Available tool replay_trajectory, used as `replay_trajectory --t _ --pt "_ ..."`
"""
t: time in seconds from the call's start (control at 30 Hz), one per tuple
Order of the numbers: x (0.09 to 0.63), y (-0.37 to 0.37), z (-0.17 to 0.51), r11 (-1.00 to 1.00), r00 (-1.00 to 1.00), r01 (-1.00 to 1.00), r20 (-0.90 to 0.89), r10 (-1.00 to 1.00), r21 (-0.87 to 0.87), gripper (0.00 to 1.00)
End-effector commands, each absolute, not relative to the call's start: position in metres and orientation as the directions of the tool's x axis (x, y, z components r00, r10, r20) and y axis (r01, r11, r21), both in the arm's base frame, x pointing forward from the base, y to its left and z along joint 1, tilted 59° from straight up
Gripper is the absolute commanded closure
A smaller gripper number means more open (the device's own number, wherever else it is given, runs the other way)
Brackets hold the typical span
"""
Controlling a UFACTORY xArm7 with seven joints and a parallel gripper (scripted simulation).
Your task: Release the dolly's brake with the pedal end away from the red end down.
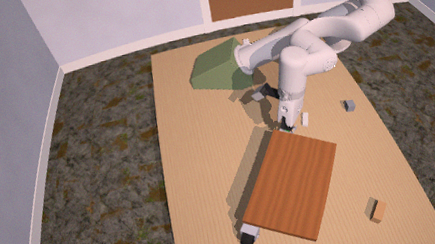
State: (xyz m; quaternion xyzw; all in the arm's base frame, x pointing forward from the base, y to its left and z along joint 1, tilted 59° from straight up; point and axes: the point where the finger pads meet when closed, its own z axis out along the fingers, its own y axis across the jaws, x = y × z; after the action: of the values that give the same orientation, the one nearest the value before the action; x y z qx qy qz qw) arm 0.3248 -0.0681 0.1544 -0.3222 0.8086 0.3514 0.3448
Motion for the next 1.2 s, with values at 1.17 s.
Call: replay_trajectory --t 1.17 --pt "0.3282 -0.0632 0.1505 0.549 -0.554 -0.762 -0.784 -0.278 0.343 1.00"
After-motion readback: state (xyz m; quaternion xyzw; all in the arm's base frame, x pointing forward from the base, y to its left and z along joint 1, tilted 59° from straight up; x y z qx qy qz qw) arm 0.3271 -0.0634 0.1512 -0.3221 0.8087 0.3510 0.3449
